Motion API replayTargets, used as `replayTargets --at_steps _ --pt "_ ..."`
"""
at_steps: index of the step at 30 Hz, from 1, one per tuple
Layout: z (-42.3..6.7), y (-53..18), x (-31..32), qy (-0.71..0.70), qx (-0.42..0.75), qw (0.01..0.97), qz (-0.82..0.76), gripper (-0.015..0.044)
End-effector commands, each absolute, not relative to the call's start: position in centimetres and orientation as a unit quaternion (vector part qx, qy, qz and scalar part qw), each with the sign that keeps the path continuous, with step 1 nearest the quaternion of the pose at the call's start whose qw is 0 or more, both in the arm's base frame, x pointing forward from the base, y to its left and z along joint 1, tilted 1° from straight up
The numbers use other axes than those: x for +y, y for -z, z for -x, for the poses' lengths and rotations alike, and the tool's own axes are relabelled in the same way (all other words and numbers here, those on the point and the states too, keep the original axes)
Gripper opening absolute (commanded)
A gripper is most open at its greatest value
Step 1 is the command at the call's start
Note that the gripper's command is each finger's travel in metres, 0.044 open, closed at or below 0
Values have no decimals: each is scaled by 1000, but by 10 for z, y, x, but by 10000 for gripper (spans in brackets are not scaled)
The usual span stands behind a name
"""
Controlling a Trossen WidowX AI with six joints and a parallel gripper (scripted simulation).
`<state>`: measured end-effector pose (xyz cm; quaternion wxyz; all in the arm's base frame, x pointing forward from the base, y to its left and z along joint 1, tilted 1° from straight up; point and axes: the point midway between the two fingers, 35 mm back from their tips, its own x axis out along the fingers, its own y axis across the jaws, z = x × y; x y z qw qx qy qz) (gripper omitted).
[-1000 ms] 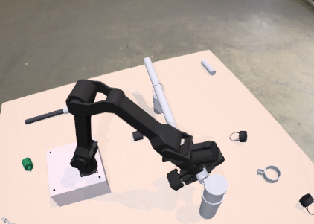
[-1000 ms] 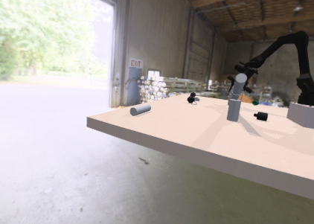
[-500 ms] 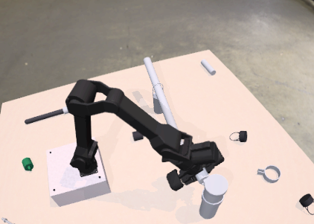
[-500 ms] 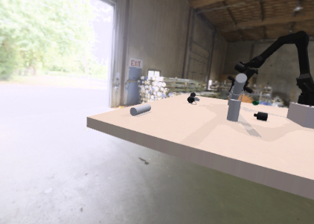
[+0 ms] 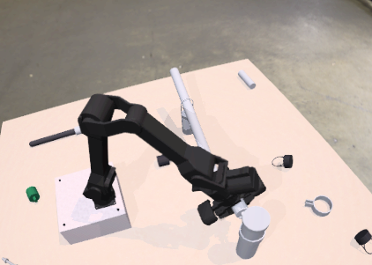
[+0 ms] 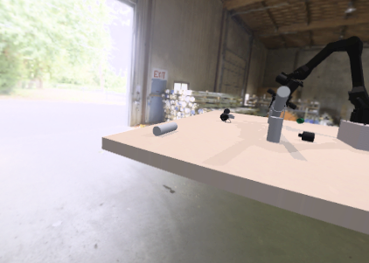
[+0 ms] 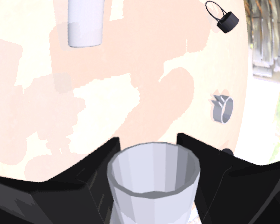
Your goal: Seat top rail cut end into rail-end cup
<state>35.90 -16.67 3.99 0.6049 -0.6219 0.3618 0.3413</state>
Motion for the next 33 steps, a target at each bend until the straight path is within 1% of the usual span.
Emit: replayTargets --at_steps 1,9,15,19,22,25,33 --pt "-359 -40 -167 -341 362 605 622 79" --pt "-359 -42 -165 -342 361 605 622 289" --pt "-360 -61 -145 -343 358 605 623 440" --pt "-359 -76 -128 -344 355 606 623 440" --pt "-361 -75 -129 -343 354 610 621 440" --pt "-363 -86 -114 -310 385 664 561 440" --pt "-361 -124 -61 -173 467 805 323 440"
